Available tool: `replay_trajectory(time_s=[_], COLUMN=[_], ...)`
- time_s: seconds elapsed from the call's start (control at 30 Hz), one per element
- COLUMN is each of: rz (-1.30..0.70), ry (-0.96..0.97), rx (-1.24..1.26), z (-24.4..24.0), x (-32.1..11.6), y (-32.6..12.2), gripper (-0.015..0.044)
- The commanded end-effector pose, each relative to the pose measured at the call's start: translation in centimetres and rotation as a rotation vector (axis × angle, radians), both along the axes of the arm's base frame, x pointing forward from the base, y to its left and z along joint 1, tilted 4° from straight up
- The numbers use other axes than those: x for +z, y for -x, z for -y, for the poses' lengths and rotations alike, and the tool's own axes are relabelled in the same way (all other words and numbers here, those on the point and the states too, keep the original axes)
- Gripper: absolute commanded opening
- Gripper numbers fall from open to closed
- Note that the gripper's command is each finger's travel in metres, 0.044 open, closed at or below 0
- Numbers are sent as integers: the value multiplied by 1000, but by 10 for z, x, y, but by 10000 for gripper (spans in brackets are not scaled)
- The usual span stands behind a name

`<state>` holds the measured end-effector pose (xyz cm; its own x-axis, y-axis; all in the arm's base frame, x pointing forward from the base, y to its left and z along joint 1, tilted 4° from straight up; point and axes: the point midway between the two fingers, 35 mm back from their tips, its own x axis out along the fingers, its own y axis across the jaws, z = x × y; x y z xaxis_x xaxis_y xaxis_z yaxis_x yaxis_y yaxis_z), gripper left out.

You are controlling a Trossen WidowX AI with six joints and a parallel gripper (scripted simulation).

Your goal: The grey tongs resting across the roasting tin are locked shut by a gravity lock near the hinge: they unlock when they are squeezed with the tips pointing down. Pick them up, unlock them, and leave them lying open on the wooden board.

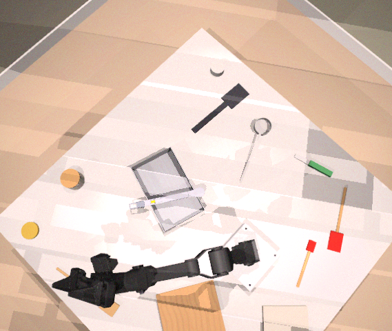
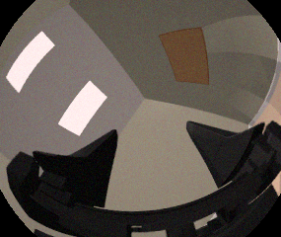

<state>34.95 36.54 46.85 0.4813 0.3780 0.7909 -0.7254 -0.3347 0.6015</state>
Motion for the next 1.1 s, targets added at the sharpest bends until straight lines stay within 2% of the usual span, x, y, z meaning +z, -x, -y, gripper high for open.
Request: replay_trajectory(time_s=[0.0, 0.13, 0.17, 0.4, 0.6, 0.83, 1.07], rz=[-3, -47, -64, -167, -215, -217, -149], ry=[11, 168, 236, 801, 1340, 1894, 2454], rx=[-11, -158, -216, -582, -766, -790, -608], z=[0, 3, 6, 39, 89, 151, 221], x=[-1, -21, -30, -110, -187, -261, -327], y=[-2, -26, -36, -94, -119, -116, -86], gripper=[374, 269, 260, 260, 260, 260, 260])
